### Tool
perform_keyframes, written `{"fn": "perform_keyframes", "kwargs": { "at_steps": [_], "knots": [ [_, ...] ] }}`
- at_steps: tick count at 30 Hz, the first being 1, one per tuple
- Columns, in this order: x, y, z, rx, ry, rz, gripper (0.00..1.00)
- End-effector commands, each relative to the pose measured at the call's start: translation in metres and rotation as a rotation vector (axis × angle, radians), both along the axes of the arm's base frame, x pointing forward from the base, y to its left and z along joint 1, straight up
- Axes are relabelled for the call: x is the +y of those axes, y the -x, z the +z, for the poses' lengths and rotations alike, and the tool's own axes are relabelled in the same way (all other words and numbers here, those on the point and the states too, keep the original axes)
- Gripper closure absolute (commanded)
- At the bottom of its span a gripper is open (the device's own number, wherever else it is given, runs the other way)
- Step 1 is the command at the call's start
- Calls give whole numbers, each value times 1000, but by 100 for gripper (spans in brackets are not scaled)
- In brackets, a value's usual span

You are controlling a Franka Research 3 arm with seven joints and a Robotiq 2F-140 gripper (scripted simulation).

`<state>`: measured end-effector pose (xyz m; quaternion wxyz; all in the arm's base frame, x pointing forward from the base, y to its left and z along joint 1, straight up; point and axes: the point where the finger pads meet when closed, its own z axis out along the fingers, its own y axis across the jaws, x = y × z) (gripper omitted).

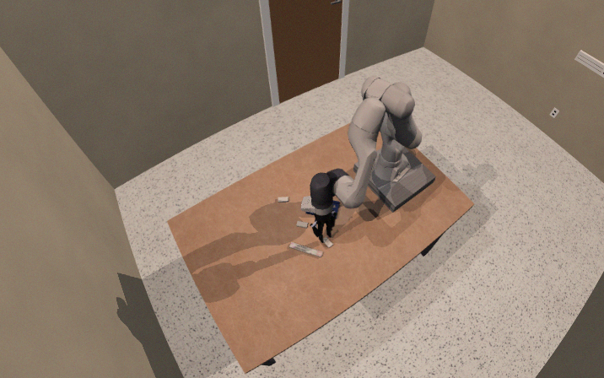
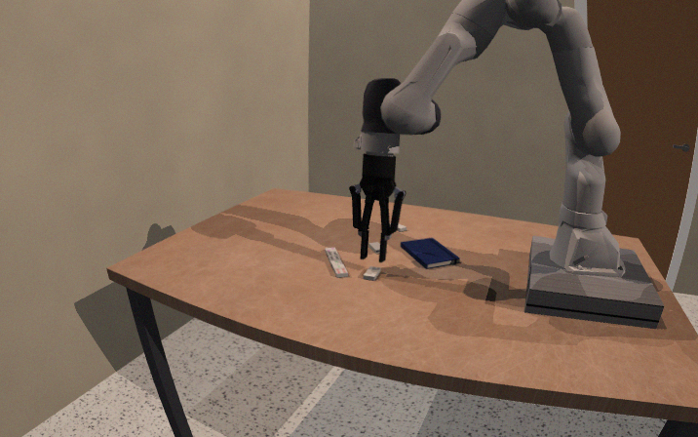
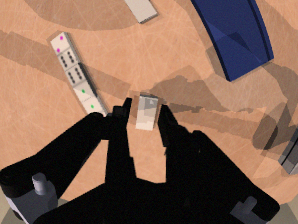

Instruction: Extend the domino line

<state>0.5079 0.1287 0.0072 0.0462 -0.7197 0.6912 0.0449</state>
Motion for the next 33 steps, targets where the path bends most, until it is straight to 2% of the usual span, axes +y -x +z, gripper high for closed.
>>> {"fn": "perform_keyframes", "kwargs": {
  "at_steps": [1,19,33],
  "knots": [
    [2,4,-4,2,-12,62,67],
    [2,3,-29,2,-12,62,67],
    [2,3,-30,2,-12,62,67]
  ]
}}
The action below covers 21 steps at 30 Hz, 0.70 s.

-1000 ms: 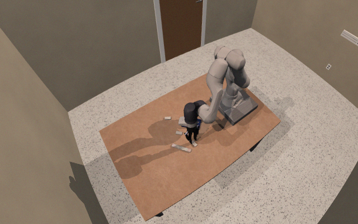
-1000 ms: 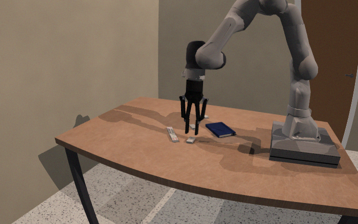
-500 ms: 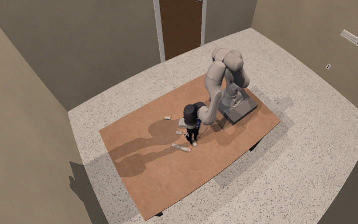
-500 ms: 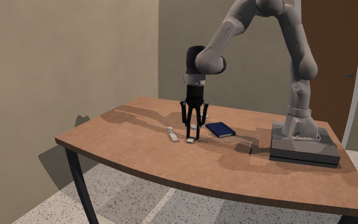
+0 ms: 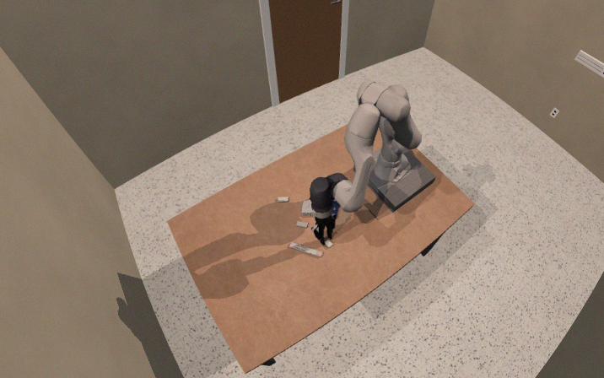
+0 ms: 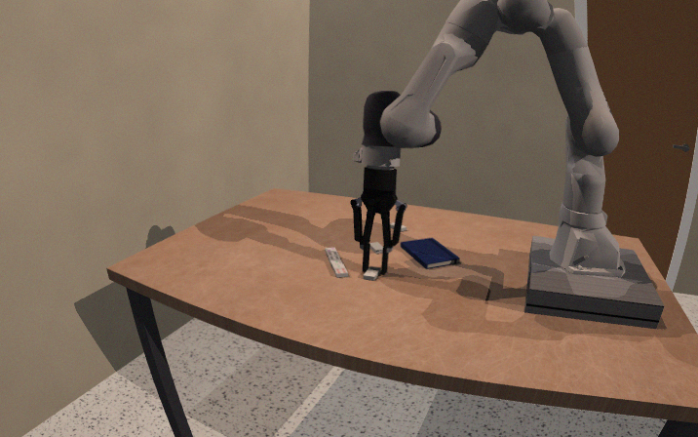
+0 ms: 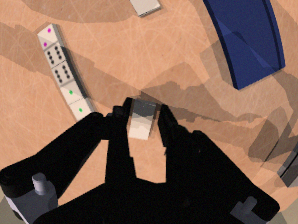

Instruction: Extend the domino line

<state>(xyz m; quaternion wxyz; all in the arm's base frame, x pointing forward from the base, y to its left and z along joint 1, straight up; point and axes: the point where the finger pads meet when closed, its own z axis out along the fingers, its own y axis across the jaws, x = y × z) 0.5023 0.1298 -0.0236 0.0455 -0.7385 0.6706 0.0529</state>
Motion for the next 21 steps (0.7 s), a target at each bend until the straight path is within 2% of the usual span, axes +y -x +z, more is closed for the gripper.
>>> {"fn": "perform_keyframes", "kwargs": {
  "at_steps": [1,8,9,21],
  "knots": [
    [1,-2,0,-7,-2,6,67],
    [1,-2,0,-7,-2,6,67],
    [1,-2,0,-7,-2,6,78],
    [1,-2,0,-7,-2,6,78]
  ]
}}
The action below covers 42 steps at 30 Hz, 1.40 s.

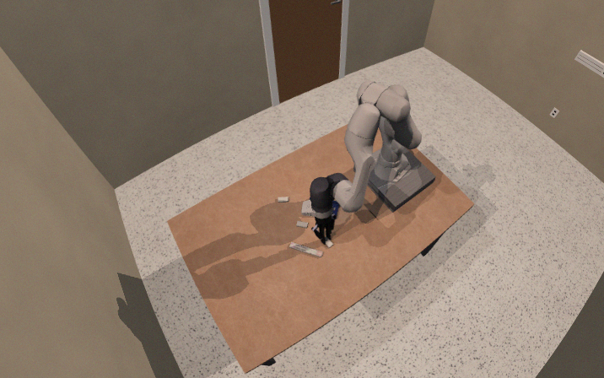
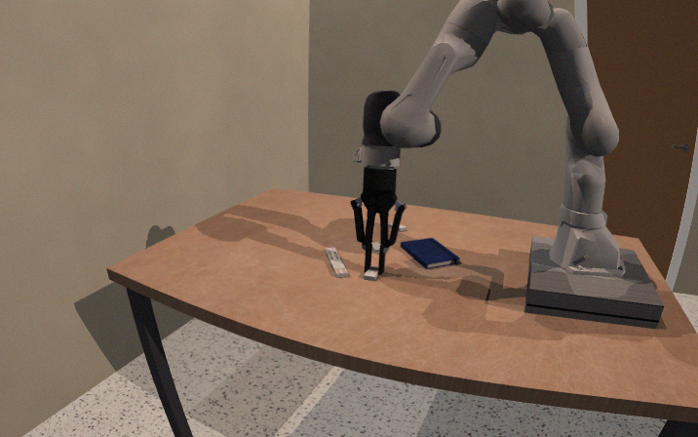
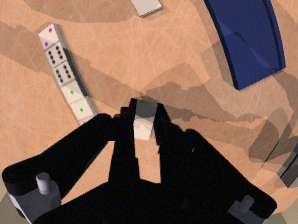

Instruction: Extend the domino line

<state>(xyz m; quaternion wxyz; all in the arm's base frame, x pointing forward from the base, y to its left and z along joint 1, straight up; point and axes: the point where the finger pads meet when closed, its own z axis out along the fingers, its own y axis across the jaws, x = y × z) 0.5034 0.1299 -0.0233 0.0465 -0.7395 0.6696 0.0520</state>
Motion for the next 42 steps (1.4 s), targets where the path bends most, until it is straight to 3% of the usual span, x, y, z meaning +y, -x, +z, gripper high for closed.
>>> {"fn": "perform_keyframes", "kwargs": {
  "at_steps": [1,27,36,42],
  "knots": [
    [0,-1,0,-4,-2,3,78],
    [0,-1,4,-4,-2,3,78],
    [0,-1,28,-4,-2,3,78],
    [0,-1,62,-4,-2,3,78]
  ]
}}
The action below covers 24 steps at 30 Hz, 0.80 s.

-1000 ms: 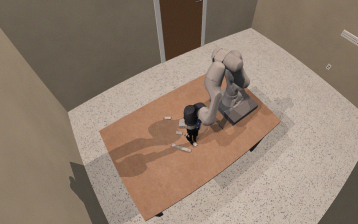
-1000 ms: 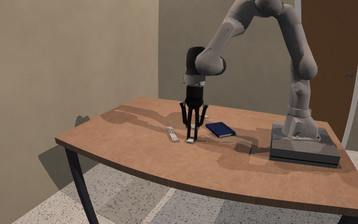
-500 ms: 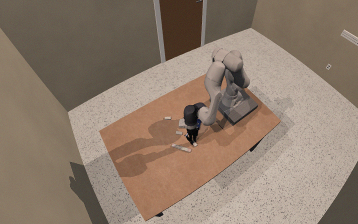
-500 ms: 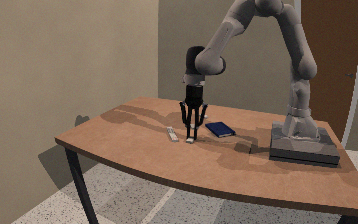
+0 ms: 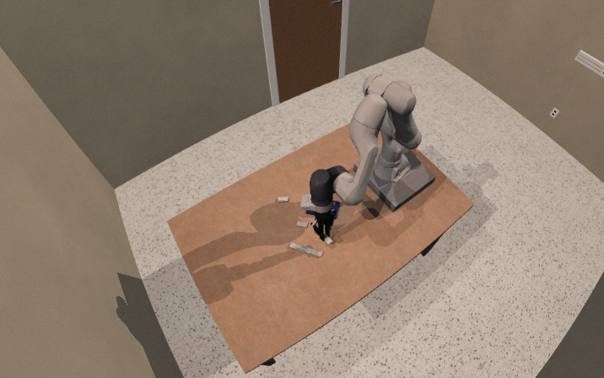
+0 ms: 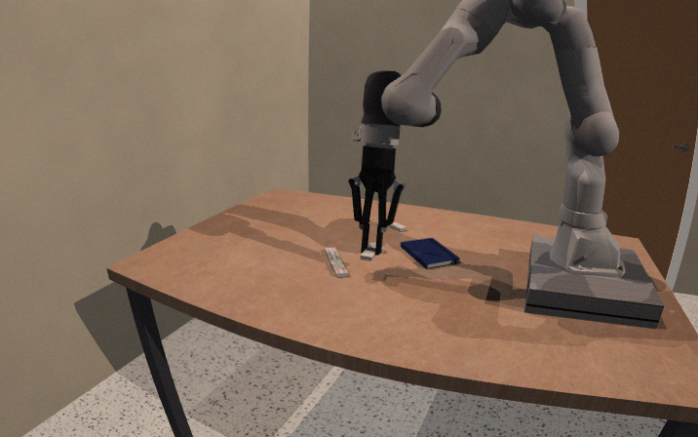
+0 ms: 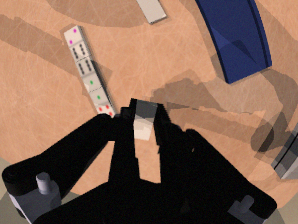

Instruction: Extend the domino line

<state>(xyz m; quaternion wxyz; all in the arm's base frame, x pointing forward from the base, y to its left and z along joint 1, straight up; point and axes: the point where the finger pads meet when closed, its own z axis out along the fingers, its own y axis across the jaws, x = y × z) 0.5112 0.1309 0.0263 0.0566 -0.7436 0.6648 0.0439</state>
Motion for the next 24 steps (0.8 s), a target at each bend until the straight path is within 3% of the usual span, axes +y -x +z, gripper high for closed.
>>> {"fn": "perform_keyframes", "kwargs": {
  "at_steps": [1,9,20,22,24],
  "knots": [
    [-1,7,19,23,2,-8,78],
    [-1,7,60,23,2,-8,78],
    [0,8,70,23,2,-8,78],
    [14,24,71,24,1,-9,78],
    [39,58,71,24,1,-9,78]
  ]
}}
